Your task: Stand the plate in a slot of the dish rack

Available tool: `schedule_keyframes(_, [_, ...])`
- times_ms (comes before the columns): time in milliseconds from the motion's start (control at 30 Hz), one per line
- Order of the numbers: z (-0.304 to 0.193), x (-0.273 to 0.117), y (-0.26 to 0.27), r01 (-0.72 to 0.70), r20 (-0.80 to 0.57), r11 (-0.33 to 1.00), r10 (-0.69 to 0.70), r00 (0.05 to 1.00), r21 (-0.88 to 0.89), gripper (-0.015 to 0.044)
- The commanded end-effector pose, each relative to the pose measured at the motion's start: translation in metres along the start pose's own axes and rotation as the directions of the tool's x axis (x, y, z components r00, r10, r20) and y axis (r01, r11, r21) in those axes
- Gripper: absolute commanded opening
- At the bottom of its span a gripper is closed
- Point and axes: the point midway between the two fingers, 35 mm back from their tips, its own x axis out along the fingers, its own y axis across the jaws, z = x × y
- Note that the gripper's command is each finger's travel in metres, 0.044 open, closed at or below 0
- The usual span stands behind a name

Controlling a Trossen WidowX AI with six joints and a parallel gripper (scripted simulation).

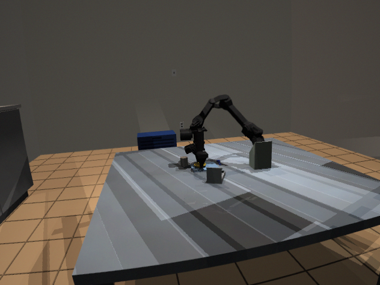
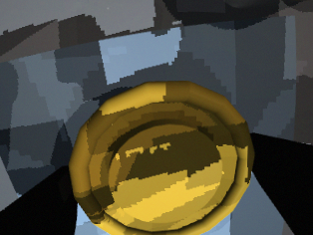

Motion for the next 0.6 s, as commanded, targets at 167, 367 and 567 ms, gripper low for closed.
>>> schedule_keyframes(167, [0.006, -0.021, 0.004, -0.006, -0.004, 1.0, 0.006, 1.0, -0.01, 0.0127])
schedule_keyframes(367, [0.012, -0.052, 0.006, -0.014, -0.003, 1.0, 0.014, 1.0, -0.01, 0.0])
schedule_keyframes(567, [0.015, -0.083, 0.008, -0.018, -0.004, 1.0, 0.018, 1.0, -0.011, 0.0])
